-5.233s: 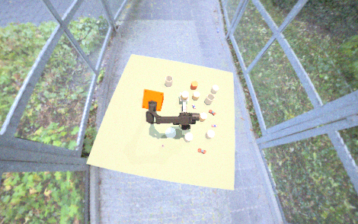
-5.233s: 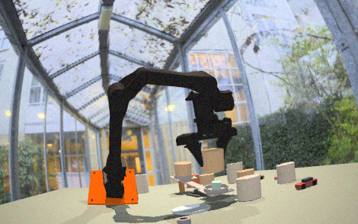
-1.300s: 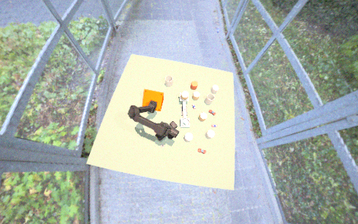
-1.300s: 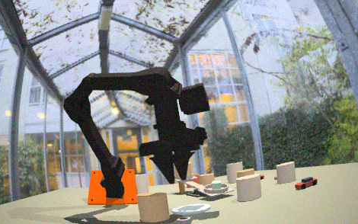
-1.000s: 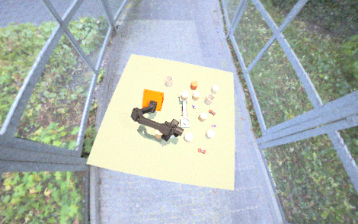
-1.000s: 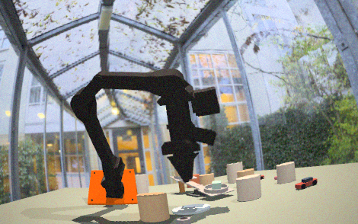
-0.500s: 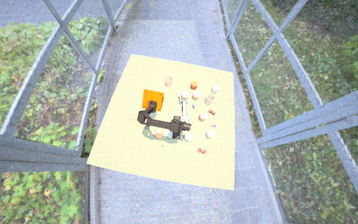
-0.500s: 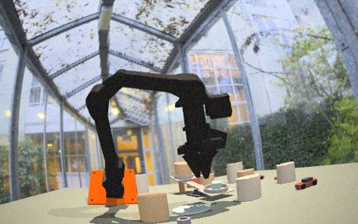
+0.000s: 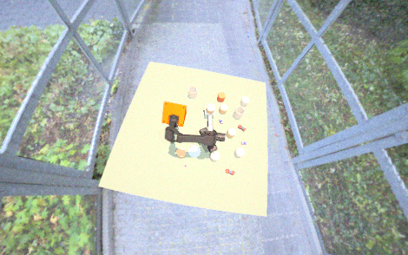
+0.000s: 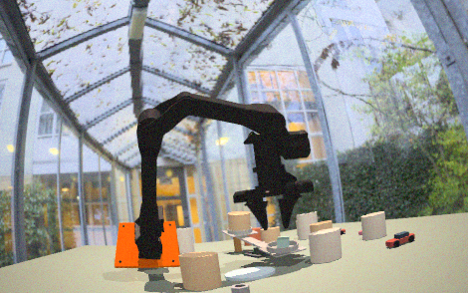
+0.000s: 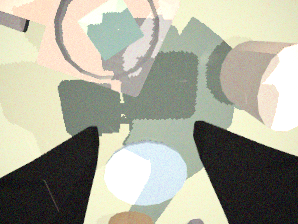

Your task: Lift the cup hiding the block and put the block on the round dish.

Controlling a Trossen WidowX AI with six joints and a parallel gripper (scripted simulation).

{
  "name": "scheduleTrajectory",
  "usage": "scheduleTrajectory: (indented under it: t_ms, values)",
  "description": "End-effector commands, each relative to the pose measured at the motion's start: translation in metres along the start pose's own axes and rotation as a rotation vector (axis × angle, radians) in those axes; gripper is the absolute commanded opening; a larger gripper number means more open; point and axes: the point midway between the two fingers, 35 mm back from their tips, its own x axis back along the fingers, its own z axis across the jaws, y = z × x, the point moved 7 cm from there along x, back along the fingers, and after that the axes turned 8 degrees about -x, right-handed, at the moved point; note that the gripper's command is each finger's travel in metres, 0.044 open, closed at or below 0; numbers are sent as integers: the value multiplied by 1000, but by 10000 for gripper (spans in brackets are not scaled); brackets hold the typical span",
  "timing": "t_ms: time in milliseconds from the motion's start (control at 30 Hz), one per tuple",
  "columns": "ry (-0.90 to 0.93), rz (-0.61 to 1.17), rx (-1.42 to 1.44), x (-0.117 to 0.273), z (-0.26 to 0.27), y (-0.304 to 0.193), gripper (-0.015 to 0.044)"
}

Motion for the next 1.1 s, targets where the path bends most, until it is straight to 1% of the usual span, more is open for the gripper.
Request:
scheduleTrajectory:
  t_ms: [0, 400, 633, 767, 1067]
  values:
    - [-8, 0, 154, 2, 8, 18, 260]
    - [-18, 25, 512, -1, 31, 55, 260]
    - [-18, 26, 516, -1, 32, 55, 260]
    - [-19, 26, 516, -14, 31, 55, 260]
    - [-19, 26, 516, -24, 31, 55, 260]
